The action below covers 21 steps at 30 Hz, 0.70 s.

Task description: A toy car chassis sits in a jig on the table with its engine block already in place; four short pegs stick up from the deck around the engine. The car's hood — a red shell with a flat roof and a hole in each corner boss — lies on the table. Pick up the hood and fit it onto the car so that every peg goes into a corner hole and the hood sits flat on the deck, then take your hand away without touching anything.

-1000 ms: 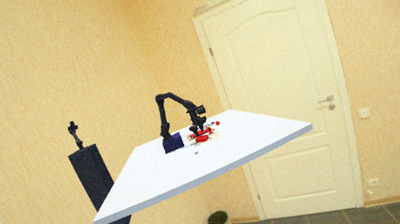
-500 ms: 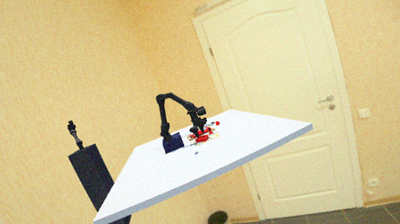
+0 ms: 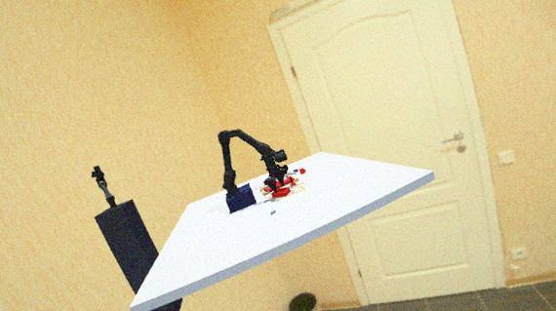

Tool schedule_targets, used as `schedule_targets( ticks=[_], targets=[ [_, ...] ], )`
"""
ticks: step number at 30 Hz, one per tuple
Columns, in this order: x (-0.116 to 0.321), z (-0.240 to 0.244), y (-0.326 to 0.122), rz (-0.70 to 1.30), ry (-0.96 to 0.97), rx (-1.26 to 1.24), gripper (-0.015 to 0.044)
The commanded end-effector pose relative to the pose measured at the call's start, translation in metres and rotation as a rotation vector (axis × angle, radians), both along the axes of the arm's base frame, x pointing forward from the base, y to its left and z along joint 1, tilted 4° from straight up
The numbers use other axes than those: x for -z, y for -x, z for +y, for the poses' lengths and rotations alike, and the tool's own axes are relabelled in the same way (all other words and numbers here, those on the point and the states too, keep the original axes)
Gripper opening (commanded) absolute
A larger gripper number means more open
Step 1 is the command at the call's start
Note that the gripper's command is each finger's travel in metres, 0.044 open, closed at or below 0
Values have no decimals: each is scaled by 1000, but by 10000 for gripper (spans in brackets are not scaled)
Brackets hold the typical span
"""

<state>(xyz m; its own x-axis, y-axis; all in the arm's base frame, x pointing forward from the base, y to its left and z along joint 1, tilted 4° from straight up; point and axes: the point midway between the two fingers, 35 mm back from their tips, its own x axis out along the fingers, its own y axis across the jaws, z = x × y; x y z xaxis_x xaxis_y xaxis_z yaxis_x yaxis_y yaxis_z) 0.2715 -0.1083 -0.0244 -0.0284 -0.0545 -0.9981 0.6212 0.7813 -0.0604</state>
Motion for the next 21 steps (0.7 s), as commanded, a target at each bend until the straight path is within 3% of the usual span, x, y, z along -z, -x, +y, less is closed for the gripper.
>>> schedule_targets(
  ticks=[1, 21],
  targets=[
    [4, 0, 1, 7, -1, -6, 440],
    [12, 0, 2, 7, -1, -6, 440]
  ],
)
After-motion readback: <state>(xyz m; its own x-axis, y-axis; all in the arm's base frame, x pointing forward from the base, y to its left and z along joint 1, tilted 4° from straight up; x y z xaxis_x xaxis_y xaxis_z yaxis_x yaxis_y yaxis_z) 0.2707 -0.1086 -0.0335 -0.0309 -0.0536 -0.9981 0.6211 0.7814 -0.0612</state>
